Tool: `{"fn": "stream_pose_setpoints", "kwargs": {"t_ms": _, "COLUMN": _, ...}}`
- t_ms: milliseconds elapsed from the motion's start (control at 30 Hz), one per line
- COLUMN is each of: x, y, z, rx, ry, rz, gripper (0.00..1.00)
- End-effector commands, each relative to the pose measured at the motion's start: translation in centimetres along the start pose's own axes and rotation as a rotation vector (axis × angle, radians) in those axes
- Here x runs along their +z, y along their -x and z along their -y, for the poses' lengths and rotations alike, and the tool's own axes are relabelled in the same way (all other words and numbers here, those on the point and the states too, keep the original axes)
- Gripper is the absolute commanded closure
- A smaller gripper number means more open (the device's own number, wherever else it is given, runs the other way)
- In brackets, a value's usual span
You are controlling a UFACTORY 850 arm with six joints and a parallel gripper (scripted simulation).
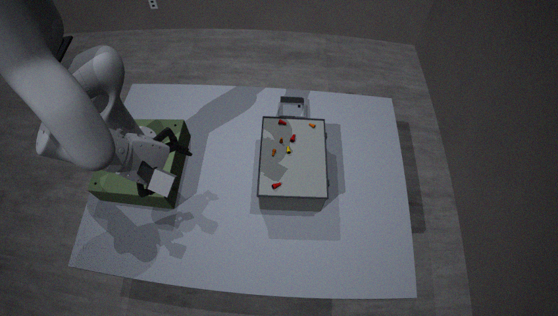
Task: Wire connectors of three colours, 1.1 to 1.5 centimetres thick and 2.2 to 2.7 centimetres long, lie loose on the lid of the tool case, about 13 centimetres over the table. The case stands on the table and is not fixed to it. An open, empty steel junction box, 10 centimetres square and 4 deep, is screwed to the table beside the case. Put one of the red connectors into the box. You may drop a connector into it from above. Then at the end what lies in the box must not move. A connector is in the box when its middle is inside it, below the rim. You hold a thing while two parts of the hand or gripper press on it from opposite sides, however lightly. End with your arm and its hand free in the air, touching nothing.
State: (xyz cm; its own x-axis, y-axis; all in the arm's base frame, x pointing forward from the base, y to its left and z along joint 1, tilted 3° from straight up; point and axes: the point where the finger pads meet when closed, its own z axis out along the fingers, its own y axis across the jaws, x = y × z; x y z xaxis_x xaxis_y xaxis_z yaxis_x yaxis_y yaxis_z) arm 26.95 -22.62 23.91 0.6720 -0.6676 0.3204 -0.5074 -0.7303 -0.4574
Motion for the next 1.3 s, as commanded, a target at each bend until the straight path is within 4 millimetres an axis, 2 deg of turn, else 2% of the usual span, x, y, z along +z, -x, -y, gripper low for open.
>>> {"fn": "stream_pose_setpoints", "kwargs": {"t_ms": 0, "x": 0.0, "y": -0.1, "z": 0.0, "rx": -0.001, "ry": 0.0, "rz": -0.001, "gripper": 0.0}}
{"fn": "stream_pose_setpoints", "kwargs": {"t_ms": 767, "x": 0.2, "y": -0.1, "z": 0.2, "rx": -0.031, "ry": 0.0, "rz": 0.011, "gripper": 0.0}}
{"fn": "stream_pose_setpoints", "kwargs": {"t_ms": 1033, "x": 1.6, "y": -0.2, "z": 1.2, "rx": -0.242, "ry": -0.004, "rz": 0.097, "gripper": 0.0}}
{"fn": "stream_pose_setpoints", "kwargs": {"t_ms": 1100, "x": 1.6, "y": -0.2, "z": 1.2, "rx": -0.242, "ry": -0.004, "rz": 0.097, "gripper": 0.0}}
{"fn": "stream_pose_setpoints", "kwargs": {"t_ms": 1267, "x": 3.1, "y": -0.3, "z": 2.2, "rx": -0.443, "ry": -0.014, "rz": 0.173, "gripper": 0.0}}
